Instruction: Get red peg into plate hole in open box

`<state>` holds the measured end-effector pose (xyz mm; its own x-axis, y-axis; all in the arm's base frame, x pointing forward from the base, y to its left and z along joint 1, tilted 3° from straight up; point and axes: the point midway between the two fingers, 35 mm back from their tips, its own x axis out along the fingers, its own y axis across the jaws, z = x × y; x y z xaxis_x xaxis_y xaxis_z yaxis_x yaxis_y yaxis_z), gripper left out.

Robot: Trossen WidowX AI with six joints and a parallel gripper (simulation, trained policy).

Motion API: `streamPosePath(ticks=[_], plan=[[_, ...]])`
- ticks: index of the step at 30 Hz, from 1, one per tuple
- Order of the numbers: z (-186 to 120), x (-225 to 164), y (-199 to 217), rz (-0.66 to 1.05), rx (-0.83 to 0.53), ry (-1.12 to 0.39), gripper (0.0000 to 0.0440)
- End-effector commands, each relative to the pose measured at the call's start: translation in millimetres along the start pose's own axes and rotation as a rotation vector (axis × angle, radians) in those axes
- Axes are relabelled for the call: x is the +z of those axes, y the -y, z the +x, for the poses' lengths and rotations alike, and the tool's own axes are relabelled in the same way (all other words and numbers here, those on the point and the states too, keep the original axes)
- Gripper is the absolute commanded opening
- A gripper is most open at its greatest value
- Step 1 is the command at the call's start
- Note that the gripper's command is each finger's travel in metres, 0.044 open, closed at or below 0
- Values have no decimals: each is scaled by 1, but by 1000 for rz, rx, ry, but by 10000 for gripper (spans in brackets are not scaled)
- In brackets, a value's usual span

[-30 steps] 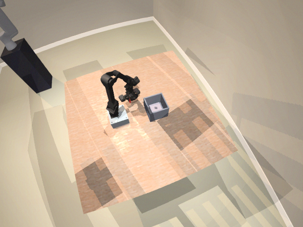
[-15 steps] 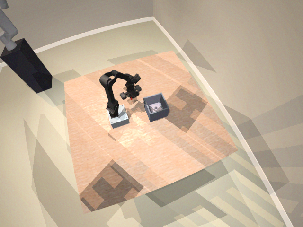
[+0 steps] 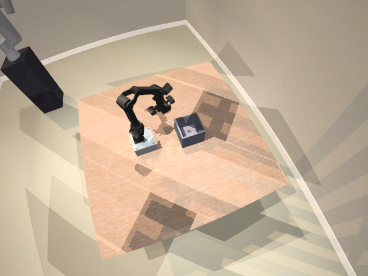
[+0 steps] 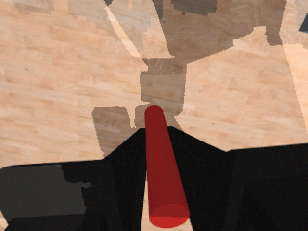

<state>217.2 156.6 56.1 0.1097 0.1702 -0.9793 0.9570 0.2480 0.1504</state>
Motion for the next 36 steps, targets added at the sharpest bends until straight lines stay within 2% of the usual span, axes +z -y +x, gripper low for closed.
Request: streamPosePath(ticks=[1, 18, 36], plan=[[-18, 0, -12, -15, 50, -5, 0], [-88, 41, -48, -44, 177, 82, 0], [-104, 106, -52, 0, 136, 192, 0]])
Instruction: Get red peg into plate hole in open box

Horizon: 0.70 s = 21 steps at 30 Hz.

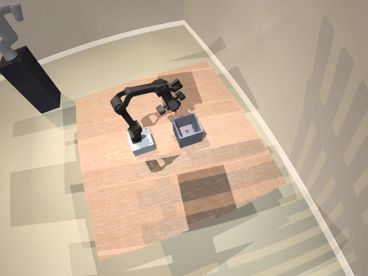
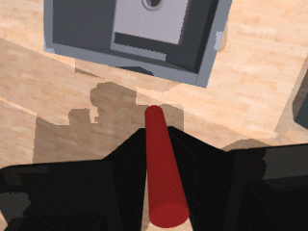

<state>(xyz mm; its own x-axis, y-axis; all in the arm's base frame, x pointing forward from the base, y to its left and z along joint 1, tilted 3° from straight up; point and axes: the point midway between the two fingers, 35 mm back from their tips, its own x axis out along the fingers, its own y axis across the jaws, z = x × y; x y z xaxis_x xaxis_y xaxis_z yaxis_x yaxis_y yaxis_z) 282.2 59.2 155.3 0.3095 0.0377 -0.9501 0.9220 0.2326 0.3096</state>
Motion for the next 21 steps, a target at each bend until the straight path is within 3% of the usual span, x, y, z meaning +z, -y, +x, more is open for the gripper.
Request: streamPosePath(ticks=[1, 21], plan=[[5, 12, 2, 0, -33, 17, 0], [23, 60, 2, 3, -124, 31, 0]])
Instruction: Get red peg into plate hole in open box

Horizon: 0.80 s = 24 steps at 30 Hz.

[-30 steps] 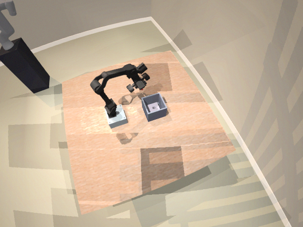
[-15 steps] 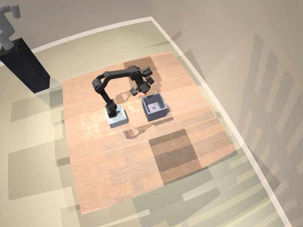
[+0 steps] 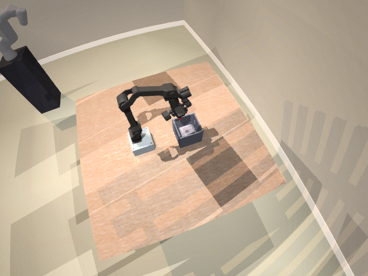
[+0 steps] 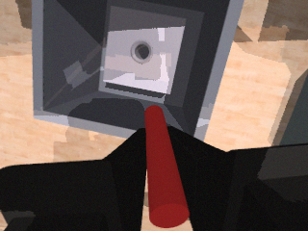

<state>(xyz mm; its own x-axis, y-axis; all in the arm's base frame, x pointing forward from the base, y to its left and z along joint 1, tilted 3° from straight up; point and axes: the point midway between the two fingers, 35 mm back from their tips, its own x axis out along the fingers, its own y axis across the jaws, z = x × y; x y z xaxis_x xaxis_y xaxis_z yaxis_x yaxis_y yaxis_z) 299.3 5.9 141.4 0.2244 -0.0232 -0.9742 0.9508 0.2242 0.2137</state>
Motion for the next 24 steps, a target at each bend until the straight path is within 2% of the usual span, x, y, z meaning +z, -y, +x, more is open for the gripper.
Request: streamPosePath(ticks=[1, 24], plan=[[8, 7, 0, -8, -28, -8, 0], [62, 35, -3, -34, -82, -39, 0]])
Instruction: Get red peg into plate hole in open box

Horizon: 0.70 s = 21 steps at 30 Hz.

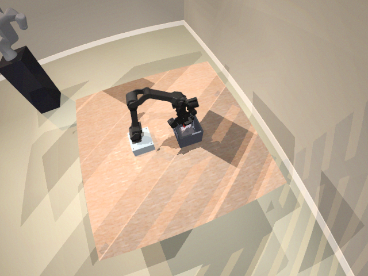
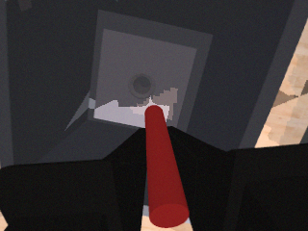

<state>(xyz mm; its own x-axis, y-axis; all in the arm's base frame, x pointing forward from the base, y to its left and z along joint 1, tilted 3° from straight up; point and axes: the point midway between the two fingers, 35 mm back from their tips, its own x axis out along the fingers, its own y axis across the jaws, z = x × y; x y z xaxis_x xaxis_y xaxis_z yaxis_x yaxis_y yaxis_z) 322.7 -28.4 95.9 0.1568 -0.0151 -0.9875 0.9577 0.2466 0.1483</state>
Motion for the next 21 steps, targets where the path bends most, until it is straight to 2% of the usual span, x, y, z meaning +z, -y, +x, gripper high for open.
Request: streamPosePath(ticks=[1, 21], plan=[[13, 1, 0, -12, -16, -16, 0], [57, 11, -7, -88, -40, -28, 2]])
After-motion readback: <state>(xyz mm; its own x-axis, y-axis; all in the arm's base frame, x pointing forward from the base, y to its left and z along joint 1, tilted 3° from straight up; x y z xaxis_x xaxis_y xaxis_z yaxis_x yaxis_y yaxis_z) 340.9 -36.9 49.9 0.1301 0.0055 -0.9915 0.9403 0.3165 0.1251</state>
